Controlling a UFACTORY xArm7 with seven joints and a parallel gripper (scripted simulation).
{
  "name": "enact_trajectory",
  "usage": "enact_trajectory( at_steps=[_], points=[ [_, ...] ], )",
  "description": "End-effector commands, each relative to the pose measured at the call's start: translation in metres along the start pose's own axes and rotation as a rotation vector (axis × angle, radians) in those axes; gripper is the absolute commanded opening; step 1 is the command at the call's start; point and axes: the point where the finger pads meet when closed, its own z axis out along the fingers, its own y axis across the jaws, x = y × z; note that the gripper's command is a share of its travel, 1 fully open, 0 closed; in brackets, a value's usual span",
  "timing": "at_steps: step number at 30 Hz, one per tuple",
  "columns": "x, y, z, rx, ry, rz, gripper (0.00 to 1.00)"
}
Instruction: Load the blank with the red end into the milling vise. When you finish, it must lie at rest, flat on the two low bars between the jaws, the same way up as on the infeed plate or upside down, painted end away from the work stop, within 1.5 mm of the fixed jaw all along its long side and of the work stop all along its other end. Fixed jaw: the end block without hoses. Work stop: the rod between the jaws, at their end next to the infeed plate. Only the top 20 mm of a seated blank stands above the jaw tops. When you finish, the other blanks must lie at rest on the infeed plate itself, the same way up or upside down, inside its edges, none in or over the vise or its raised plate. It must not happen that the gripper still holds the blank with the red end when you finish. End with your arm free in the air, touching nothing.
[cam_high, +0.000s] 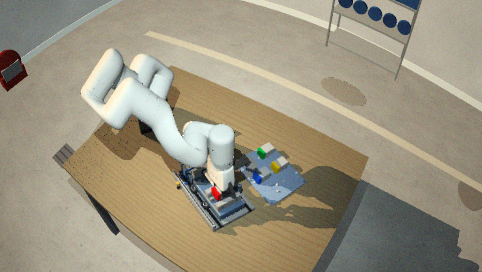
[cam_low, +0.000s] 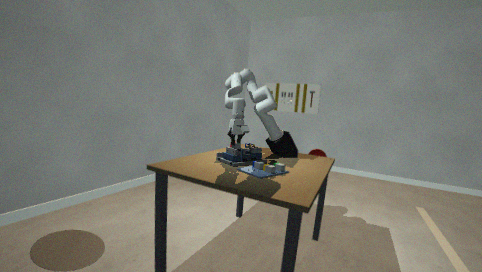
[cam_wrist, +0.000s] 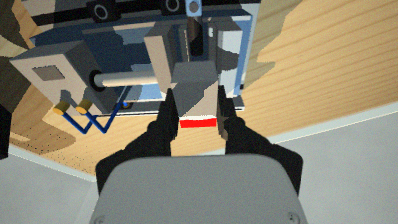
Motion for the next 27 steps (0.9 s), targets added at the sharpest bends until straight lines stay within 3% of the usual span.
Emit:
enact_trajectory(
  at_steps=[1, 27],
  points=[
    [0.0004, 0.0012, -0.0007, -0.003, 0.001, 0.000, 0.00],
    [0.0004, 0.0012, 0.0014, -0.003, 0.001, 0.000, 0.00]
  ],
)
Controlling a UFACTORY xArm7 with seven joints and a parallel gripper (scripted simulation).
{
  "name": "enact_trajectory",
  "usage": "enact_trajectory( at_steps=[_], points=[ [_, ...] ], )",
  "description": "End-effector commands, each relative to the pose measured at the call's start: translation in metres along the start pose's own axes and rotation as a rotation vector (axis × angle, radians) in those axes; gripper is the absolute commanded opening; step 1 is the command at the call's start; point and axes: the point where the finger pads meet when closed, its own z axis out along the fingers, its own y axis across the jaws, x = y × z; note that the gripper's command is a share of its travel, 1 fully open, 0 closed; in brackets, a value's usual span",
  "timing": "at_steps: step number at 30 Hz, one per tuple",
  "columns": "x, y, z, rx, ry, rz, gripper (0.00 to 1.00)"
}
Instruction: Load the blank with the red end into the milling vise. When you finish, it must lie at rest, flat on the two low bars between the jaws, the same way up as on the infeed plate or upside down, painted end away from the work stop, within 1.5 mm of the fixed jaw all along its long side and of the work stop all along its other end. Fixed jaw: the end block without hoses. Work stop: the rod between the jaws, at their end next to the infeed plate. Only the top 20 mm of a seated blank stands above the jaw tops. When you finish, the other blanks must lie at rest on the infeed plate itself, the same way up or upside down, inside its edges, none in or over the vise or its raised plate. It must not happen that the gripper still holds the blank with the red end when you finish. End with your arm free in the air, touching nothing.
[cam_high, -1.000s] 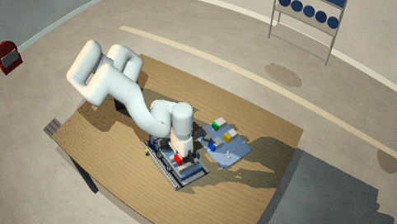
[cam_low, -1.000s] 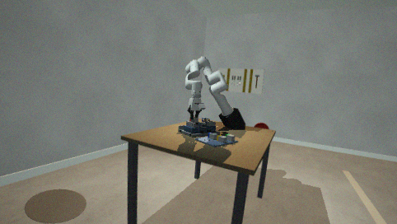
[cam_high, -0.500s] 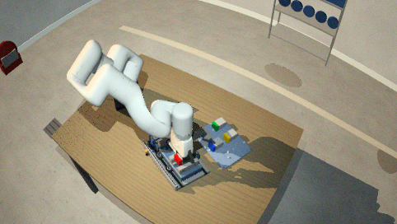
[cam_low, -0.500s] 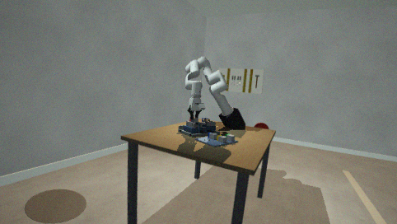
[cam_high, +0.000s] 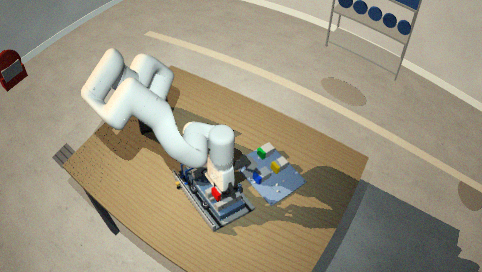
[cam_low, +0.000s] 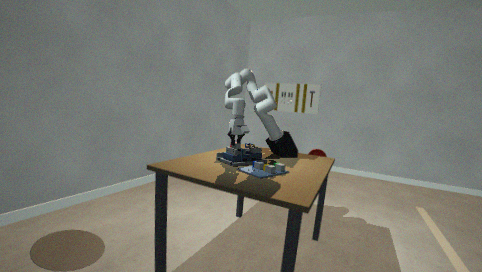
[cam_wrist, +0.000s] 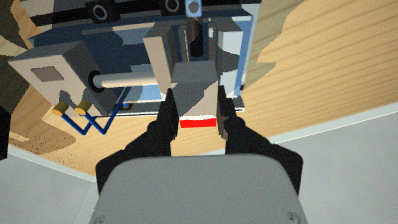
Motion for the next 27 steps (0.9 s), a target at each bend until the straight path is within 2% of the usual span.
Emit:
enact_trajectory(
  at_steps=[1, 27],
  points=[
    [0.0004, 0.0011, -0.0004, -0.003, 0.001, 0.000, 0.00],
    [0.0004, 0.0011, 0.0019, -0.003, 0.001, 0.000, 0.00]
  ],
)
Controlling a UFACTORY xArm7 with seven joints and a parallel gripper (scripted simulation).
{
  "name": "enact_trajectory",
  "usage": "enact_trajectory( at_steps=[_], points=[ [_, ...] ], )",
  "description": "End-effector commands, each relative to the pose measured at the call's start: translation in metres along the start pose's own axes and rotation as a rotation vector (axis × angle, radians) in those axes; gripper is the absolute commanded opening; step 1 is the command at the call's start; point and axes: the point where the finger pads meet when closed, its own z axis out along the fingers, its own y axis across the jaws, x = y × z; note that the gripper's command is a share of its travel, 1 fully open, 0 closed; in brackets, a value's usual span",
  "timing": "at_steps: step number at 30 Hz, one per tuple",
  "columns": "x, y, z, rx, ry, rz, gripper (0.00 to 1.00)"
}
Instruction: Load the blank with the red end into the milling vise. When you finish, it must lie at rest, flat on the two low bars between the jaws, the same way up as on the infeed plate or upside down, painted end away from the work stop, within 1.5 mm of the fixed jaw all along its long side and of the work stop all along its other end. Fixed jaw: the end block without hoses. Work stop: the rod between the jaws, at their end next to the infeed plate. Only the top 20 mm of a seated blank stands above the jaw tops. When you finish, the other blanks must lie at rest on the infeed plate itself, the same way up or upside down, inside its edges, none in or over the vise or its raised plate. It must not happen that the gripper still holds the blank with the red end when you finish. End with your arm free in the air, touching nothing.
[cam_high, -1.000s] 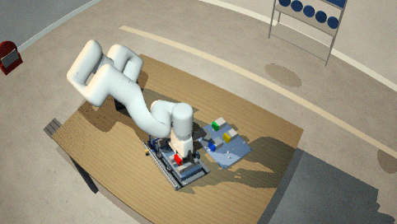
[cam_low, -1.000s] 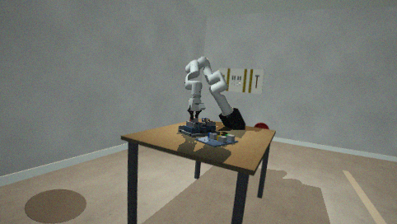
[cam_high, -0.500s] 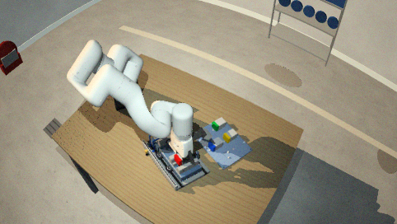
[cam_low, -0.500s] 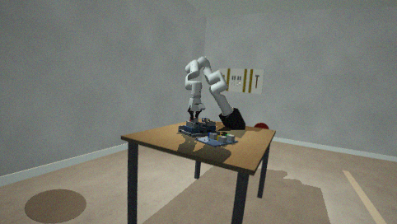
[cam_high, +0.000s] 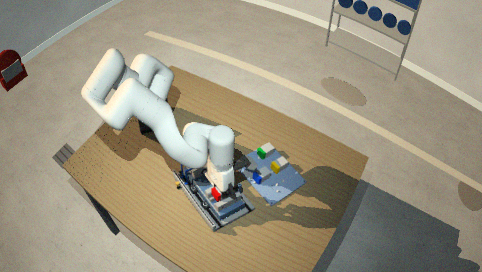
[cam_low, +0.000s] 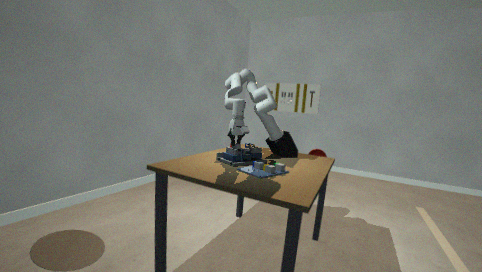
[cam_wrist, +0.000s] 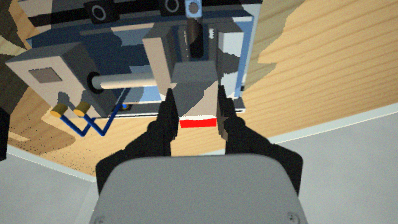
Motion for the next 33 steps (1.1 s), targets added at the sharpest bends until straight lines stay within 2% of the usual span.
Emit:
enact_trajectory(
  at_steps=[1, 33],
  points=[
    [0.0004, 0.0012, -0.0009, -0.003, 0.001, 0.000, 0.00],
    [0.0004, 0.0012, 0.0021, -0.003, 0.001, 0.000, 0.00]
  ],
)
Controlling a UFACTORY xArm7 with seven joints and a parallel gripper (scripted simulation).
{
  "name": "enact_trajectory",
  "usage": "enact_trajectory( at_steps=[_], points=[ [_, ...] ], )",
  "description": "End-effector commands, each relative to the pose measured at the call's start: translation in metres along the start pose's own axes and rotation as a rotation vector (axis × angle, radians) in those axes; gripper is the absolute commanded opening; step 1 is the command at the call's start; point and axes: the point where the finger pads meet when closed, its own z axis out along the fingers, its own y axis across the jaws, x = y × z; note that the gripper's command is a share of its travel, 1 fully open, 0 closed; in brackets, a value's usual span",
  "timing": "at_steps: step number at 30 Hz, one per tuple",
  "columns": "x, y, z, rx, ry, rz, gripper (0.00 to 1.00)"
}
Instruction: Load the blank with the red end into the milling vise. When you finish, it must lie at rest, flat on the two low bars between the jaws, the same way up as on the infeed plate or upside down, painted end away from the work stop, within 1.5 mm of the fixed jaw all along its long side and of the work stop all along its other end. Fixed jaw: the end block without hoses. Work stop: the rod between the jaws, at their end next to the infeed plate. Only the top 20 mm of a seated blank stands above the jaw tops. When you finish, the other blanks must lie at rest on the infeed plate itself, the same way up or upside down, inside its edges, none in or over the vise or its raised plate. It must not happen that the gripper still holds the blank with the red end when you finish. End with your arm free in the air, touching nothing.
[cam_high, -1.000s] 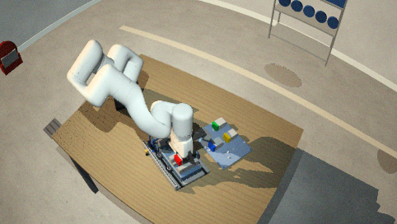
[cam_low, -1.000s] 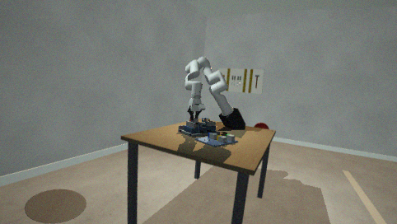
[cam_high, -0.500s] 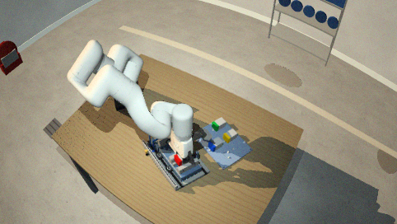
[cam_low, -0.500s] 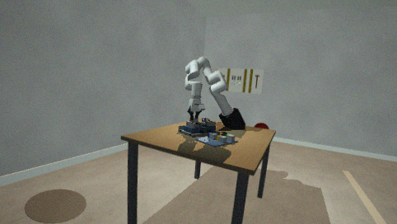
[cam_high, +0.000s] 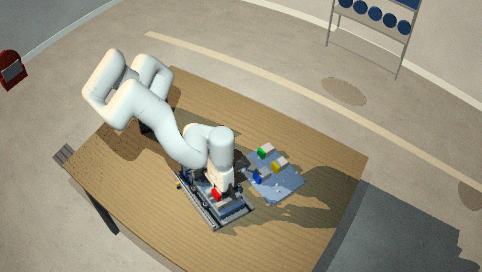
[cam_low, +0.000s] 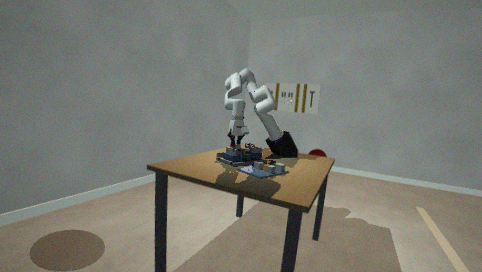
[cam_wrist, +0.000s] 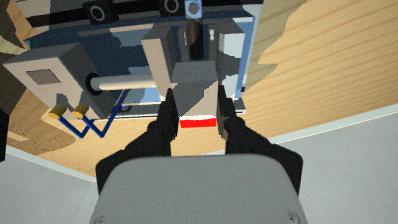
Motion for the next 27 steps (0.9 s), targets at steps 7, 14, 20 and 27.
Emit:
enact_trajectory(
  at_steps=[7, 14, 20, 27],
  points=[
    [0.0005, 0.0012, -0.0004, -0.003, 0.001, 0.000, 0.00],
    [0.0004, 0.0012, 0.0007, -0.003, 0.001, 0.000, 0.00],
    [0.0004, 0.0012, 0.0007, -0.003, 0.001, 0.000, 0.00],
    [0.0004, 0.0012, 0.0020, -0.003, 0.001, 0.000, 0.00]
  ],
)
